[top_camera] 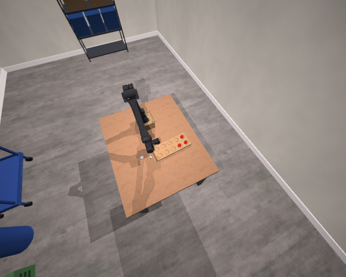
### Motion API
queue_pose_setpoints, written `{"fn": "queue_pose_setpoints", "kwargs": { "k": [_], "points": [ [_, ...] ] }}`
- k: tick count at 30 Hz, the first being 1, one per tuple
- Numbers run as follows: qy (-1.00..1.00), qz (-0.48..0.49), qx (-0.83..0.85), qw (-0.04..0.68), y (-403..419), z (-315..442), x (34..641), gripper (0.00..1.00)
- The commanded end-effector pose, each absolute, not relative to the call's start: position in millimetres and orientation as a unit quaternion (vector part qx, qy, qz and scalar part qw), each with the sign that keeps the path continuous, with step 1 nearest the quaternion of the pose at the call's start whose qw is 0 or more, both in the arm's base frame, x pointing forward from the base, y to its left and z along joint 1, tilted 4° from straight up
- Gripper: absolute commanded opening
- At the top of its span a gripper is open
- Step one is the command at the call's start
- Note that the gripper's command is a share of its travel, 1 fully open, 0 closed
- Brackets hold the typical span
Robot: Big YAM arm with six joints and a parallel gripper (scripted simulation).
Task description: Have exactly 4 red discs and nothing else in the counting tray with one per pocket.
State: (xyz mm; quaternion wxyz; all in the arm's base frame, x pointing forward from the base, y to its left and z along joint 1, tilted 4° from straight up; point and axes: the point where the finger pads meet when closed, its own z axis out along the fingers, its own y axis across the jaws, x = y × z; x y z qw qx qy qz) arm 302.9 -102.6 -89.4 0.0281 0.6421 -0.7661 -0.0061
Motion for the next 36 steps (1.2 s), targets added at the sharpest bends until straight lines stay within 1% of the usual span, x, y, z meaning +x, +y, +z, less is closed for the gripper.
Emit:
{"fn": "queue_pose_setpoints", "kwargs": {
  "k": [1,35,36],
  "points": [
    [-0.765,-0.008,0.643,0.031,-105.4,-96.3,299.8,0.44],
    [-0.765,-0.008,0.643,0.031,-105.5,-100.9,299.3,0.44],
    [-0.765,-0.008,0.643,0.031,-105.5,-100.9,299.3,0.0]
  ]
}}
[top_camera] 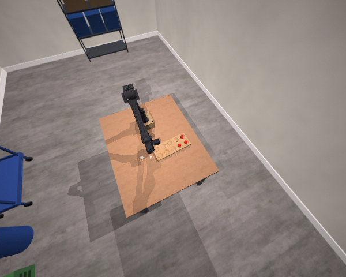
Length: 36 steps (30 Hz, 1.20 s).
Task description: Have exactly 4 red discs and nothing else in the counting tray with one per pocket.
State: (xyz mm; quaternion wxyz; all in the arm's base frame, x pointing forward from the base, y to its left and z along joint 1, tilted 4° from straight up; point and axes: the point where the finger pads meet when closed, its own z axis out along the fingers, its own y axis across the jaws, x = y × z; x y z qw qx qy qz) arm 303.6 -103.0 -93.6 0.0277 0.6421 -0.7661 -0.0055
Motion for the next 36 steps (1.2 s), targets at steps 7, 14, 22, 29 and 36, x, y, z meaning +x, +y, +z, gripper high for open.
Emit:
{"fn": "queue_pose_setpoints", "kwargs": {
  "k": [7,14,22,29,36],
  "points": [
    [-0.765,-0.008,0.643,0.031,-105.4,-100.9,299.3,0.0],
    [-0.765,-0.008,0.643,0.031,-105.4,-100.9,299.3,0.0],
    [-0.765,-0.008,0.643,0.031,-105.4,-100.9,299.3,0.0],
    [-0.765,-0.008,0.643,0.031,-105.4,-100.9,299.3,0.0],
    [-0.765,-0.005,0.643,0.029,-105.5,-87.3,302.6,0.0]
  ]
}}
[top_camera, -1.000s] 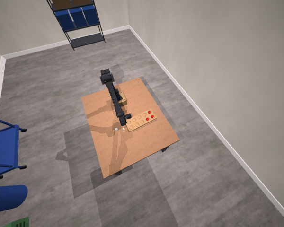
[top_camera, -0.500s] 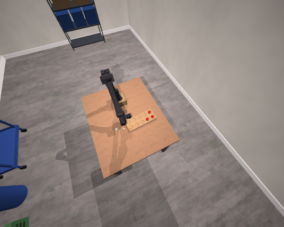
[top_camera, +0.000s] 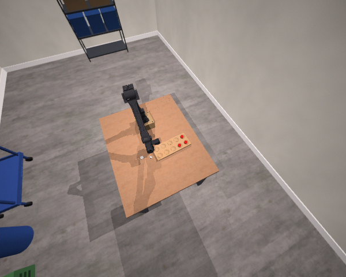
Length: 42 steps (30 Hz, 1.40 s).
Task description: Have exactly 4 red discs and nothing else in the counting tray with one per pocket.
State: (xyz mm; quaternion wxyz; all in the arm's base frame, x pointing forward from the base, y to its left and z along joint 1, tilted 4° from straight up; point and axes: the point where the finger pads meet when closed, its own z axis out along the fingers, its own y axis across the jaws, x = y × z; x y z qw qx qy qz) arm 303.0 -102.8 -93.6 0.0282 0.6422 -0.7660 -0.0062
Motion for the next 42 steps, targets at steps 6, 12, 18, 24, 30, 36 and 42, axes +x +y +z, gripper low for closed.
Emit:
{"fn": "queue_pose_setpoints", "kwargs": {
  "k": [6,12,18,24,30,36,42],
  "points": [
    [-0.765,0.014,0.643,0.016,-106.4,-46.0,327.8,0.0],
    [-0.766,0.017,0.642,0.014,-104.1,17.6,331.9,0.0],
    [-0.768,-0.017,0.64,0.036,-98.1,4.5,303.8,0.0],
    [-0.766,0.002,0.643,0.018,-64.0,20.5,367.5,0.0],
    [-0.766,0.001,0.643,0.015,21.2,21.3,422.3,0.0],
    [-0.766,0.0,0.643,0.015,93.0,19.2,447.3,0.0],
    [-0.773,-0.013,0.634,0.038,88.3,-2.4,427.0,0.0]
  ]
}}
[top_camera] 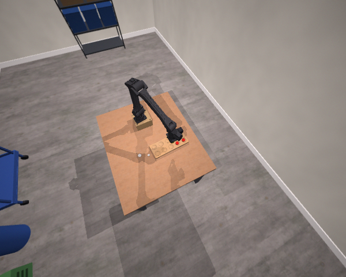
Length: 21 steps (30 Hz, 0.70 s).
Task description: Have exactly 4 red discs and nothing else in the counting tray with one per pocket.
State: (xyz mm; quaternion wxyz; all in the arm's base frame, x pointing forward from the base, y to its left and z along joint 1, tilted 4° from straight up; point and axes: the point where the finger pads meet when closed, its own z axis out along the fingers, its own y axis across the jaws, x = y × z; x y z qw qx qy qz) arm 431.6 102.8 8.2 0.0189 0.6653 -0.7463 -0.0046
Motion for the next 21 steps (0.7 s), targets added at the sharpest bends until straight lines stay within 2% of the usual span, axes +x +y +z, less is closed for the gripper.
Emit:
{"fn": "queue_pose_setpoints", "kwargs": {
  "k": [1,7,16,21],
  "points": [
    [-0.773,-0.007,0.634,0.027,89.3,-9.1,432.3,0.0],
    [-0.767,-0.008,0.641,0.028,95.9,-68.6,424.6,0.0],
    [-0.77,0.003,0.638,0.006,94.9,-62.6,437.2,0.0],
    [-0.769,-0.005,0.639,0.022,93.3,-83.3,431.6,0.0]
  ]
}}
